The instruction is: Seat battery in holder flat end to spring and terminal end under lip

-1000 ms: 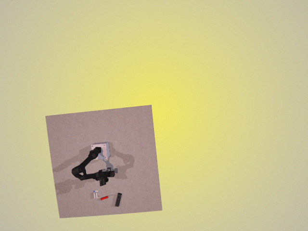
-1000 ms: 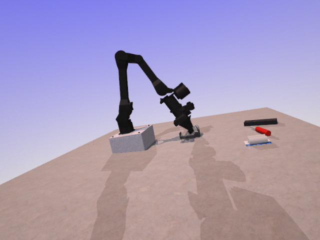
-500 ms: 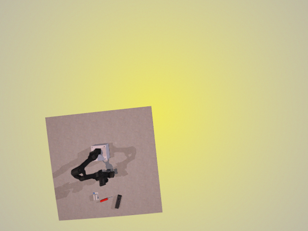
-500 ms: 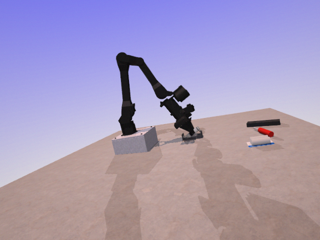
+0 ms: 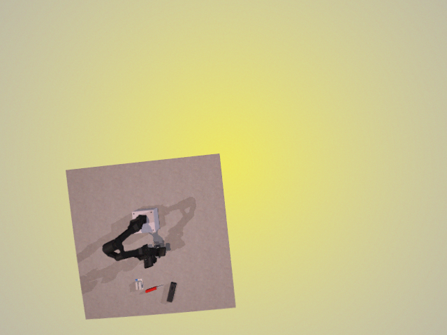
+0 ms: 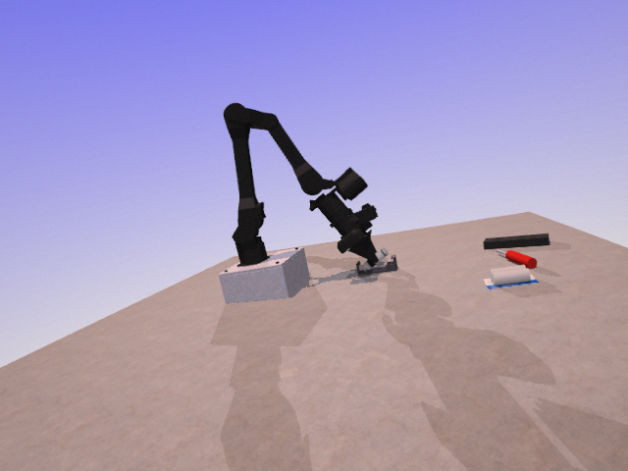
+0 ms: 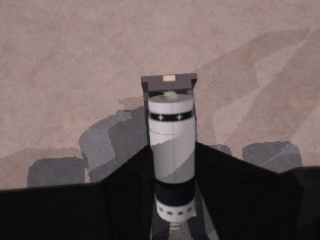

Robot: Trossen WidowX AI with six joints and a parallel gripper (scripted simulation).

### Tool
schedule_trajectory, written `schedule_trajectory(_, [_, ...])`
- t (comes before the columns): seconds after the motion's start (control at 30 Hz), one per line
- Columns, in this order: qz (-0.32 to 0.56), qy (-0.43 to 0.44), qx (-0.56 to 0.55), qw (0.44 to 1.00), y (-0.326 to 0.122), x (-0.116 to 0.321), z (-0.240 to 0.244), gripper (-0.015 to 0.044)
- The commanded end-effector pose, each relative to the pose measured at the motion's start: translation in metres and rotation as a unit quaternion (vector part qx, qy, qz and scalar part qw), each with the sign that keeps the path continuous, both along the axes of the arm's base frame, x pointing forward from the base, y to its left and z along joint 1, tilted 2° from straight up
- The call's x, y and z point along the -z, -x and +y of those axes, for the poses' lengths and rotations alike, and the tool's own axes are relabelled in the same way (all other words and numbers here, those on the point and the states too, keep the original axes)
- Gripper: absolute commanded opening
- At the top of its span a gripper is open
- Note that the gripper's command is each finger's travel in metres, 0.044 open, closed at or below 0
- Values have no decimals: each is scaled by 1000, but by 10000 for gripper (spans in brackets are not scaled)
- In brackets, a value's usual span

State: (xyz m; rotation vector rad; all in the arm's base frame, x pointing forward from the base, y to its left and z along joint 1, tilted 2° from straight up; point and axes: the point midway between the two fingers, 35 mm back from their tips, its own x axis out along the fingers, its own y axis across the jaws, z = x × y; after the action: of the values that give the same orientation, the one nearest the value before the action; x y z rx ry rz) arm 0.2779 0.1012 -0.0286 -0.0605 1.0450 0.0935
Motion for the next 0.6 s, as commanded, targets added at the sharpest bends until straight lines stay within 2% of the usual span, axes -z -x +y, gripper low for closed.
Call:
schedule_trajectory(0.0, [7, 1, 0, 1000, 7, 3, -2, 71])
schedule_trajectory(0.57, [15, 0, -1, 1000, 11, 3, -3, 71])
